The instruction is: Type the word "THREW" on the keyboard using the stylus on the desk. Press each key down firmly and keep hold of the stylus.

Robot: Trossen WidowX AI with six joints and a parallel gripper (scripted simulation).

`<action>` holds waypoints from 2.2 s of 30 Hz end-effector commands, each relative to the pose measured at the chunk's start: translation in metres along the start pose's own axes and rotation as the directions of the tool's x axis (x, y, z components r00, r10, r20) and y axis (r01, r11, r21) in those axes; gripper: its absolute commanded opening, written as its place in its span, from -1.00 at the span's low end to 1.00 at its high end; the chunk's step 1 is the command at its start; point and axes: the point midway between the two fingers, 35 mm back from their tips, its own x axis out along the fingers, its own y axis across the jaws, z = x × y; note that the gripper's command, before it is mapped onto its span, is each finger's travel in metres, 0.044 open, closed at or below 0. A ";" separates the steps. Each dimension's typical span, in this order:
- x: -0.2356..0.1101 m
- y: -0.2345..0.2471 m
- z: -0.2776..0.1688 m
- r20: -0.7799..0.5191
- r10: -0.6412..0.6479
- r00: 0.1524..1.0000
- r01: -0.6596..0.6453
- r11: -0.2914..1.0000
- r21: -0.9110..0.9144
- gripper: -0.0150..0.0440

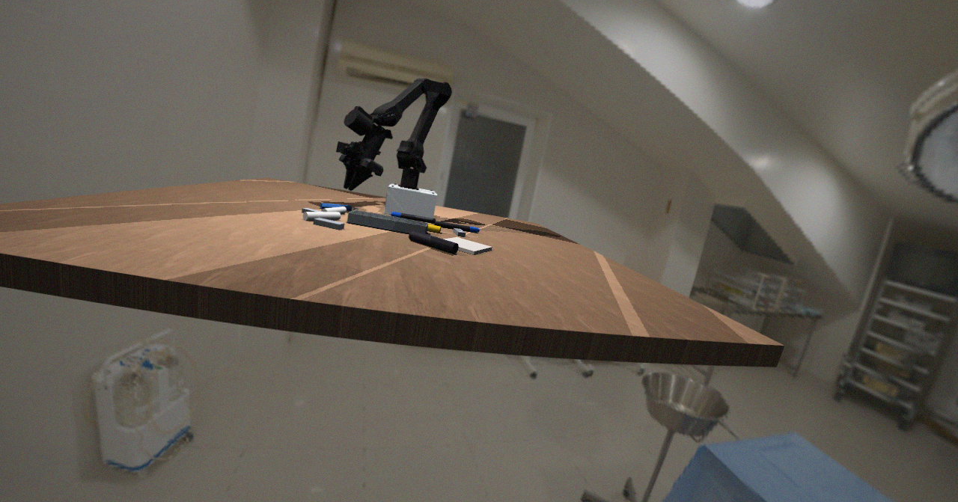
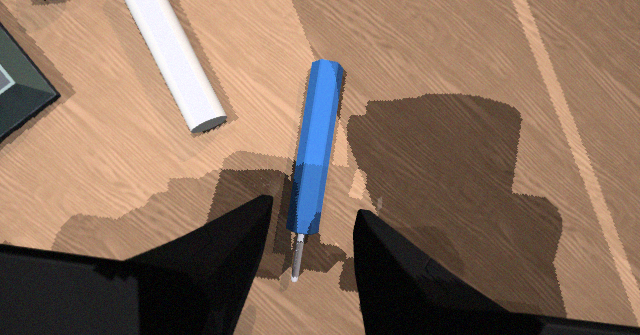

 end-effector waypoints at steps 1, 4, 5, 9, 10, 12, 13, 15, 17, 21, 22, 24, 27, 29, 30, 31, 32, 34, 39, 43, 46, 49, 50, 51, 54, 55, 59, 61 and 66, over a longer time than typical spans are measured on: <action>0.000 0.001 0.010 -0.135 -0.002 0.991 0.001 1.000 -0.009 0.02; 0.002 0.001 0.017 -0.274 -0.007 0.962 0.003 1.000 -0.014 0.02; 0.003 0.001 0.018 -0.320 -0.007 0.948 0.003 1.000 -0.014 0.02; 0.006 0.001 0.026 -0.493 -0.006 0.870 -0.001 1.000 -0.014 0.02; 0.007 0.000 0.027 -0.534 -0.005 0.845 -0.002 1.000 -0.013 0.02; 0.009 0.000 0.031 -0.612 -0.002 0.791 -0.005 1.000 -0.009 0.02; 0.010 0.000 0.032 -0.649 0.001 0.760 -0.007 1.000 -0.007 0.02; 0.012 0.000 0.035 -0.719 0.007 0.695 -0.010 1.000 0.000 0.02; 0.014 -0.001 0.037 -0.760 0.011 0.650 -0.012 1.000 0.004 0.02; 0.014 -0.001 0.037 -0.765 0.012 0.644 -0.012 1.000 0.005 0.02; 0.014 -0.001 0.037 -0.765 0.012 0.644 -0.012 1.000 0.005 0.02; 0.015 -0.001 0.037 -0.765 0.012 0.644 -0.012 1.000 0.005 0.02; 0.018 -0.001 0.036 -0.765 0.012 0.644 -0.012 1.000 0.005 0.02; 0.020 -0.001 0.035 -0.765 0.012 0.644 -0.012 1.000 0.005 0.02; 0.021 -0.001 0.035 -0.765 0.012 0.644 -0.012 1.000 0.005 0.02; 0.021 -0.001 0.035 -0.765 0.012 0.644 -0.012 1.000 0.005 0.02; 0.022 -0.001 0.034 -0.765 0.012 0.644 -0.012 1.000 0.005 0.02; 0.024 -0.001 0.034 -0.765 0.012 0.644 -0.012 1.000 0.005 0.02; 0.028 -0.001 0.032 -0.765 0.012 0.644 -0.012 1.000 0.005 0.02; 0.031 -0.001 0.031 -0.765 0.012 0.644 -0.012 1.000 0.005 0.02; 0.033 0.000 0.030 -0.765 0.012 0.644 -0.012 1.000 0.005 0.02; 0.036 0.000 0.029 -0.765 0.012 0.644 -0.012 1.000 0.005 0.02; 0.037 0.000 0.028 -0.765 0.012 0.644 -0.012 1.000 0.005 0.02; 0.037 0.000 0.029 -0.765 0.012 0.644 -0.012 1.000 0.005 0.02; 0.040 0.000 0.028 -0.765 0.012 0.644 -0.012 1.000 0.005 0.02; 0.040 0.000 0.028 -0.765 0.012 0.644 -0.012 1.000 0.005 0.02; 0.044 0.000 0.027 -0.765 0.012 0.644 -0.012 1.000 0.005 0.02; 0.046 0.000 0.026 -0.765 0.012 0.644 -0.012 1.000 0.005 0.02; 0.050 0.000 0.024 -0.765 0.012 0.644 -0.012 1.000 0.005 0.02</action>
